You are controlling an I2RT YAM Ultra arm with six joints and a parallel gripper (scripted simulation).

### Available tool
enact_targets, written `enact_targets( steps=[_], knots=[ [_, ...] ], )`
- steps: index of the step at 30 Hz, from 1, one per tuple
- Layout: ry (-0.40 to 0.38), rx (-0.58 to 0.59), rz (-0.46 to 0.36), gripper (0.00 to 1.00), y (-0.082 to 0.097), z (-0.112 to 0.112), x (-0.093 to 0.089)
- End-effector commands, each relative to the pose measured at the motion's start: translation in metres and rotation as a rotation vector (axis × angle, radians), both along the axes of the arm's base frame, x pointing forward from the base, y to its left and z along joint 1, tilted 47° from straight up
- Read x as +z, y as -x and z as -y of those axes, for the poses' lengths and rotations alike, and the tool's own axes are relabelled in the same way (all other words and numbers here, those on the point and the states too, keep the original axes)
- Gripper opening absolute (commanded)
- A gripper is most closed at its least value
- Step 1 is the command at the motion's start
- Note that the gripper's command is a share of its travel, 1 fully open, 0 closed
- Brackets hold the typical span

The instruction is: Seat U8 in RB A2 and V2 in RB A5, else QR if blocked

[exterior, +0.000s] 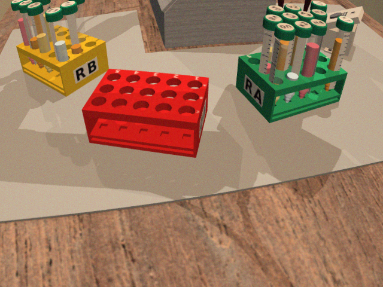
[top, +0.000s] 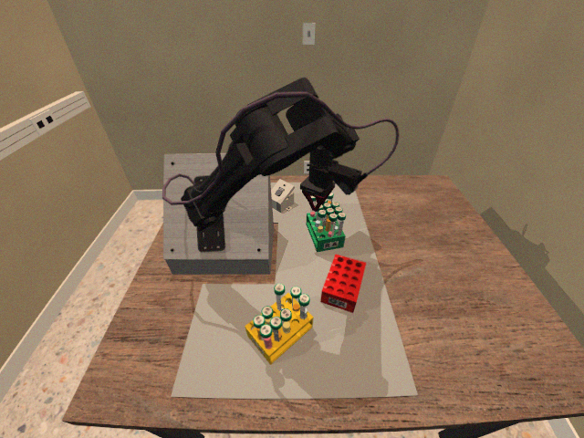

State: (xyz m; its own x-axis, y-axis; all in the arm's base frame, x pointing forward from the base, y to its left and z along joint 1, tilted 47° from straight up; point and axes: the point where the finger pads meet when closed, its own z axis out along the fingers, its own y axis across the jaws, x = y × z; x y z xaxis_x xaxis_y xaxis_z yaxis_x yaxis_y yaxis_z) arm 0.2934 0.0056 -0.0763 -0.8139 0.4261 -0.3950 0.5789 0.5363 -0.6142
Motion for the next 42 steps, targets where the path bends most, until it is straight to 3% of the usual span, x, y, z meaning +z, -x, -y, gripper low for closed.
enact_targets(
  steps=[1, 30, 32, 42],
  knots=[
    [0.005, 0.016, 0.003, 0.0, -0.002, -0.001, 0.002],
    [0.022, 0.035, -0.021, 0.0, 0.004, -0.001, 0.004],
    [0.005, 0.03, 0.023, 0.0, -0.009, -0.009, 0.01],
    [-0.002, 0.022, 0.026, 0.0, -0.011, -0.017, 0.015]
  ],
)
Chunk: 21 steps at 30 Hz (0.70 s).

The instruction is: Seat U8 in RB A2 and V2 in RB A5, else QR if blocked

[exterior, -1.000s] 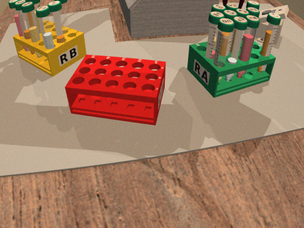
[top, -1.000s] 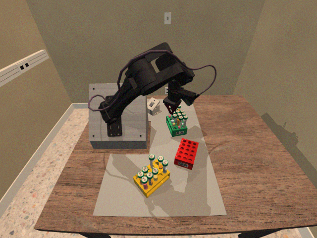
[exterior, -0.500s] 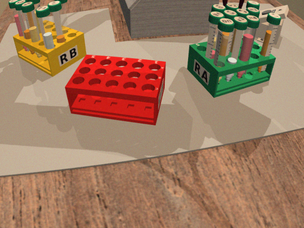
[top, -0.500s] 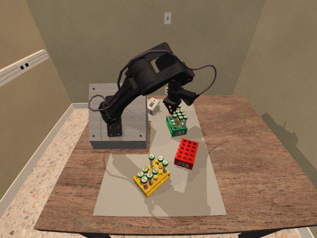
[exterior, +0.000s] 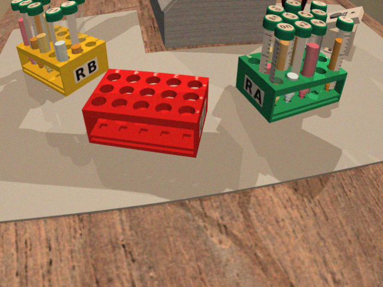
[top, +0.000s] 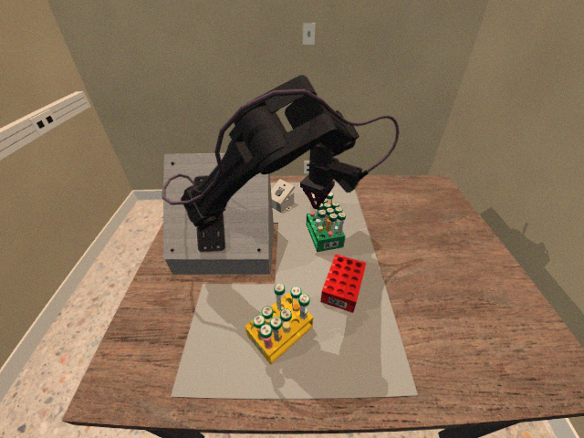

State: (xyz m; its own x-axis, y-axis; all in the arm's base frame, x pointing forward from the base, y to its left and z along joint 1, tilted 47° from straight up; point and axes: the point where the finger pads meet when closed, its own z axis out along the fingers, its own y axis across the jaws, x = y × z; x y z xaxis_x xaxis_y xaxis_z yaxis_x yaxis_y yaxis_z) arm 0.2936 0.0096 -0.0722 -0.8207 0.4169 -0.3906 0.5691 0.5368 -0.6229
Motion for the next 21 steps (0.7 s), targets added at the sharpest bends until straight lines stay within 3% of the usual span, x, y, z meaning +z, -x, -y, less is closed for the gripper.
enact_targets(
  steps=[1, 21],
  knots=[
    [-0.009, 0.014, 0.035, 0.0, -0.011, -0.013, 0.011],
    [-0.016, 0.012, 0.037, 0.0, -0.011, -0.027, 0.024]
  ],
)
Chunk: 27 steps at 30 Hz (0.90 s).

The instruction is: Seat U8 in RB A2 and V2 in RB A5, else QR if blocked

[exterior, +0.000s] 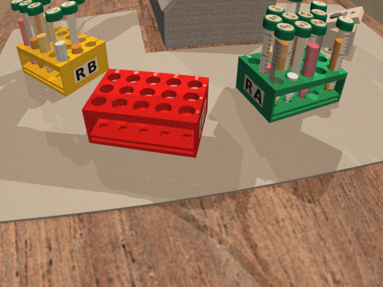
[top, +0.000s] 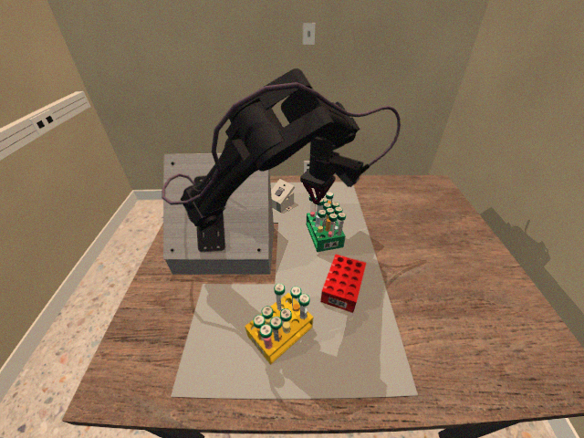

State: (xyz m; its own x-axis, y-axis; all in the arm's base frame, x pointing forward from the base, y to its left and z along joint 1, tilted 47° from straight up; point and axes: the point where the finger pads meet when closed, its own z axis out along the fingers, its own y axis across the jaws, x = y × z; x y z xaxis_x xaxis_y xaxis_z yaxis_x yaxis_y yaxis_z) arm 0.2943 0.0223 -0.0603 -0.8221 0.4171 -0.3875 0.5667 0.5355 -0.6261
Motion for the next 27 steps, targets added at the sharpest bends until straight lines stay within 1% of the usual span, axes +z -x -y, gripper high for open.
enact_targets(
  steps=[1, 12, 14, 16, 27],
  knots=[
    [-0.018, 0.012, 0.043, 0.0, -0.011, -0.016, 0.013],
    [-0.02, 0.012, 0.043, 0.0, -0.01, -0.024, 0.021],
    [-0.02, 0.012, 0.043, 0.0, -0.01, -0.024, 0.021],
    [-0.013, 0.011, 0.026, 0.0, -0.008, -0.024, 0.017],
    [-0.021, 0.011, 0.042, 0.0, -0.01, -0.034, 0.029]
  ],
)
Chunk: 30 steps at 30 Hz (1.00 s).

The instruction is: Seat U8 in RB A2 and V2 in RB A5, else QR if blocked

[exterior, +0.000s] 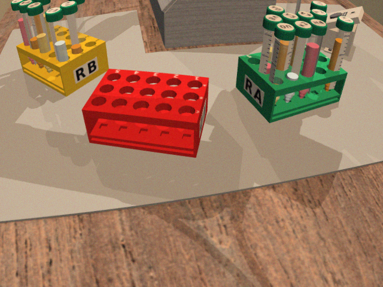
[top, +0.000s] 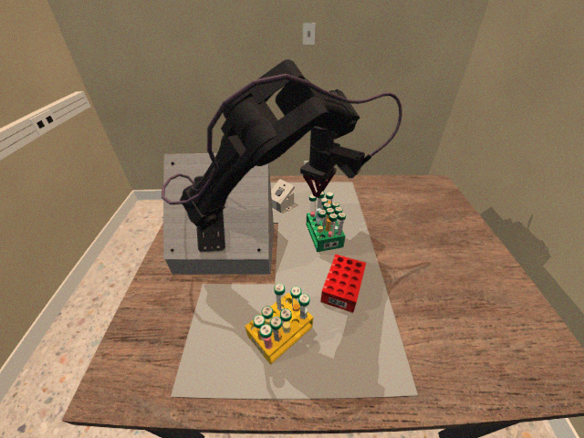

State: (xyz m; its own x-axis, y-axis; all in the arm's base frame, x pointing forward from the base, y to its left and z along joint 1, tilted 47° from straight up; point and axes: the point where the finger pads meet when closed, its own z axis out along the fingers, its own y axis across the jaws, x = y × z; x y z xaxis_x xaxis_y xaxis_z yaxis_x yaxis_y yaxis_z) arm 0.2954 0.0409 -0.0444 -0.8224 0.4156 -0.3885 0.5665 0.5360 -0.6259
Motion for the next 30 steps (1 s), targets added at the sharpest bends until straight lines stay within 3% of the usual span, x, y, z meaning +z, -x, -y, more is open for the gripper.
enact_targets(
  steps=[1, 17, 18, 24, 25, 28, 30],
  knots=[
    [-0.022, 0.01, 0.041, 0.0, -0.009, -0.016, 0.014],
    [-0.023, 0.009, 0.04, 0.0, -0.009, -0.026, 0.024],
    [-0.004, 0.008, 0.015, 0.0, -0.004, -0.018, 0.017],
    [-0.004, 0.008, 0.015, 0.0, -0.004, -0.018, 0.017],
    [-0.02, 0.011, 0.042, 0.0, -0.01, -0.025, 0.025],
    [-0.008, 0.012, 0.023, 0.0, -0.008, -0.024, 0.018],
    [-0.024, 0.009, 0.04, 0.0, -0.006, -0.026, 0.024]
  ],
)
